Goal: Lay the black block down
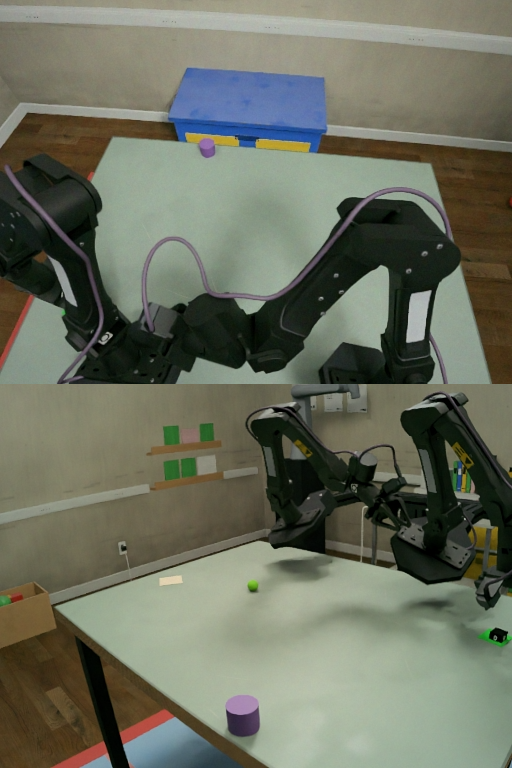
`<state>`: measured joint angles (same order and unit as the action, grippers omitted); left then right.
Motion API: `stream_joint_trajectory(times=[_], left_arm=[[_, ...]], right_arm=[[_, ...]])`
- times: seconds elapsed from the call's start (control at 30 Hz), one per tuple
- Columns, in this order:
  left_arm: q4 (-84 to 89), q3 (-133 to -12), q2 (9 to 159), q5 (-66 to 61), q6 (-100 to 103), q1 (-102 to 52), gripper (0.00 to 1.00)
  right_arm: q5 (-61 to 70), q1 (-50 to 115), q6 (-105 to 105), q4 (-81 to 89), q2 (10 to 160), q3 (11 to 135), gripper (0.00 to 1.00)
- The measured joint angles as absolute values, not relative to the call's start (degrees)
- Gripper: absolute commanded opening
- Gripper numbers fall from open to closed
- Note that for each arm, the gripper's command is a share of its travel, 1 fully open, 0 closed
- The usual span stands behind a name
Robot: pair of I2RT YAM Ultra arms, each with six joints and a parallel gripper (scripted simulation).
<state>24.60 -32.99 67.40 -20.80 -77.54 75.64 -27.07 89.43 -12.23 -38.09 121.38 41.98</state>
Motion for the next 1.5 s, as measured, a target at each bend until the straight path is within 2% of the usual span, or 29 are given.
stream_joint_trajectory(times=[0.17, 0.33, 0.73, 0.93, 1.5], left_arm=[[26.37, -33.15, 68.18, -21.76, -78.30, 75.70, 1.00], [27.99, -33.10, 68.14, -27.99, -79.35, 79.11, 1.00], [35.16, -29.54, 67.40, -51.29, -86.89, 102.45, 1.00], [41.50, -29.52, 72.51, -59.13, -94.56, 114.30, 1.00], [56.25, -32.53, 85.43, -63.99, -113.16, 121.82, 1.00]], right_arm=[[-27.07, 89.43, -12.23, -38.09, 121.38, 41.98, 0.46], [-27.07, 89.43, -12.23, -38.09, 121.38, 41.98, 0.46], [-27.07, 89.43, -12.23, -38.09, 121.38, 41.98, 0.46], [-27.07, 89.43, -12.23, -38.09, 121.38, 41.98, 0.46], [-27.07, 89.43, -12.23, -38.09, 121.38, 41.98, 0.46]])
